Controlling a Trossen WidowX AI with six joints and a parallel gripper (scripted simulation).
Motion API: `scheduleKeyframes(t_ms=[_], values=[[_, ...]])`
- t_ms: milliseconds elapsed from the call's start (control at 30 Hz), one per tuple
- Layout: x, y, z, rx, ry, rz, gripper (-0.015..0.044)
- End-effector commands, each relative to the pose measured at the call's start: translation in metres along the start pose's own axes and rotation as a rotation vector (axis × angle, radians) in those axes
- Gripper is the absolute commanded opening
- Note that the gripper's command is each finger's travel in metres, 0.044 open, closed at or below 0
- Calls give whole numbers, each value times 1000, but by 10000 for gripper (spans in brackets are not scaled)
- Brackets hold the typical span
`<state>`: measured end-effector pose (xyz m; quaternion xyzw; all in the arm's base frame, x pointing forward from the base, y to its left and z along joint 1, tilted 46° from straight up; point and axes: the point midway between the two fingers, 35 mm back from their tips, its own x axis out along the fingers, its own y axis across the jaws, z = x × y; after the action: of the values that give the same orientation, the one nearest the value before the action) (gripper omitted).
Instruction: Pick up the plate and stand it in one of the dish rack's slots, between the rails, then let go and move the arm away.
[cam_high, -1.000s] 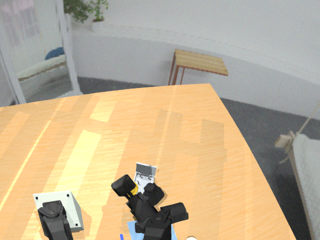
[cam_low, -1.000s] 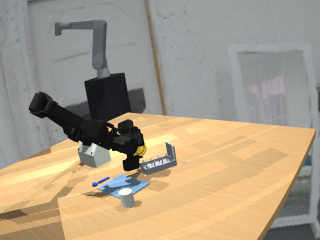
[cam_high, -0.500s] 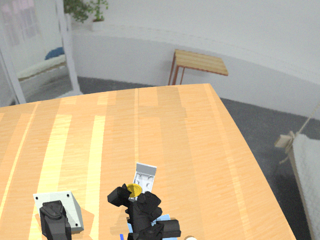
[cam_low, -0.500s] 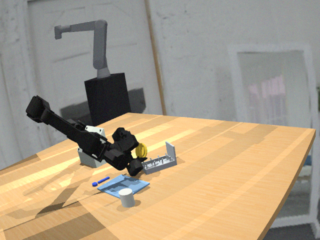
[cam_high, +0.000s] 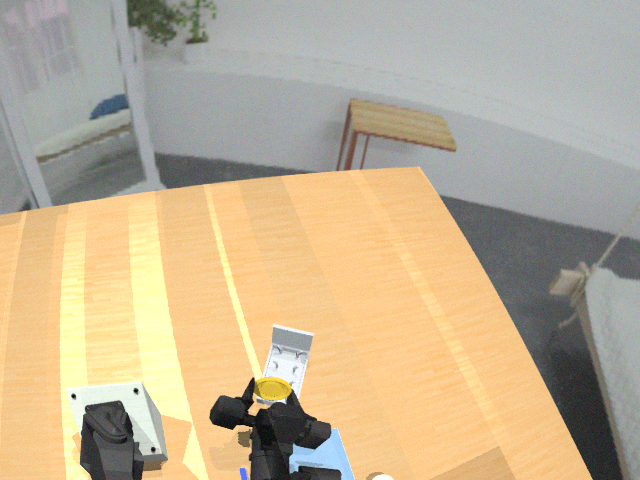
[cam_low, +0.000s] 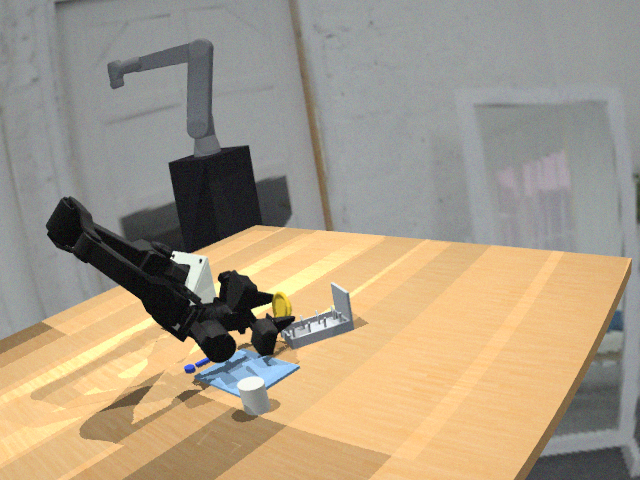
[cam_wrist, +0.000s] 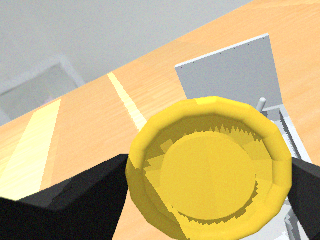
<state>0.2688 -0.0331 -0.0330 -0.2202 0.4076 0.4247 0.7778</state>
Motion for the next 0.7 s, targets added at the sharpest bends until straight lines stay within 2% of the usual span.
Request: scheduleKeyframes(t_ms=[0,333,667], values=[[-4,0,-1,-103,-61,-39,0],[-17,-5,-5,-342,-164,-164,0],[-17,-5,-5,-347,-166,-166,0]])
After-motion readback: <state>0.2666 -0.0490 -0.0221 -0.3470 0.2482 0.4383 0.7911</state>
